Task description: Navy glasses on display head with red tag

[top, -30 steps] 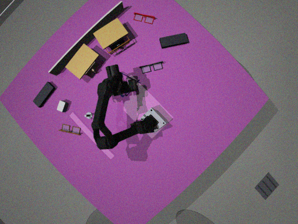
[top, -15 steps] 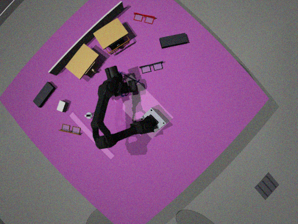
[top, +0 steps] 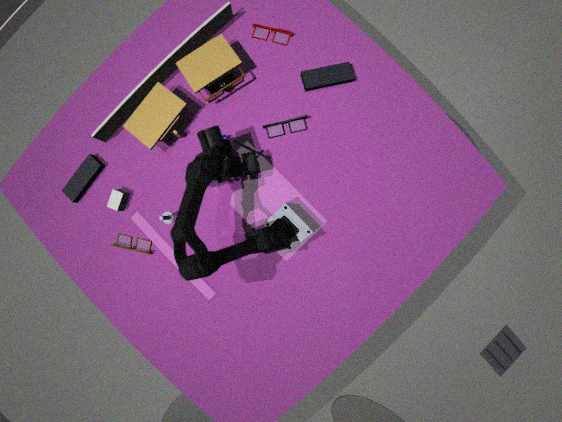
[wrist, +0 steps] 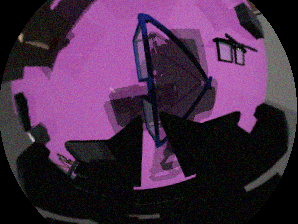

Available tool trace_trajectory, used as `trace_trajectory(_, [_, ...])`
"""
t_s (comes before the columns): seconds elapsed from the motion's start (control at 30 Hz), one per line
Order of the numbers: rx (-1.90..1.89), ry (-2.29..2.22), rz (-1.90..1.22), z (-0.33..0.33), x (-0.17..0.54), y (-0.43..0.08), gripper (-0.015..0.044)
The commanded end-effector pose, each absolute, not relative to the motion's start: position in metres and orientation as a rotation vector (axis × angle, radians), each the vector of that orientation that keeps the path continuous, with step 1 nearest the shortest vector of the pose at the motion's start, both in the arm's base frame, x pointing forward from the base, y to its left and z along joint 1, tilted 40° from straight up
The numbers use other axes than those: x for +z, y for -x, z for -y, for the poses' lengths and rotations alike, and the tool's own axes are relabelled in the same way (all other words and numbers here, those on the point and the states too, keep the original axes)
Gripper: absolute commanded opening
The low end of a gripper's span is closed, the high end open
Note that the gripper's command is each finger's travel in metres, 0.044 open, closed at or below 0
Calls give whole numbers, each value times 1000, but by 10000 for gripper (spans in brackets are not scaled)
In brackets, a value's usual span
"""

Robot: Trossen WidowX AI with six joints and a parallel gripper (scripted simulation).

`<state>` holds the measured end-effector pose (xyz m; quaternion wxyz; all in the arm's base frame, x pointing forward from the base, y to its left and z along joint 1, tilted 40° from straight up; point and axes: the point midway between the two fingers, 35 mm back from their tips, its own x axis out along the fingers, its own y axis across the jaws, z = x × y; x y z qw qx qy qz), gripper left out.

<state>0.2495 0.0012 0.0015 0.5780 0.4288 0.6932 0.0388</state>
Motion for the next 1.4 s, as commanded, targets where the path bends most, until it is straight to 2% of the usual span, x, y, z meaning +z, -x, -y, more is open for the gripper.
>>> trace_trajectory(0.0, [88,-1012,-1627,-2,0,-247,120])
trace_trajectory(0.2, [88,-1012,-1627,1,-3,-245,120])
trace_trajectory(0.8, [85,-1013,-1624,0,0,-248,0])
trace_trajectory(1.37, [79,-1008,-1625,36,37,-250,0])
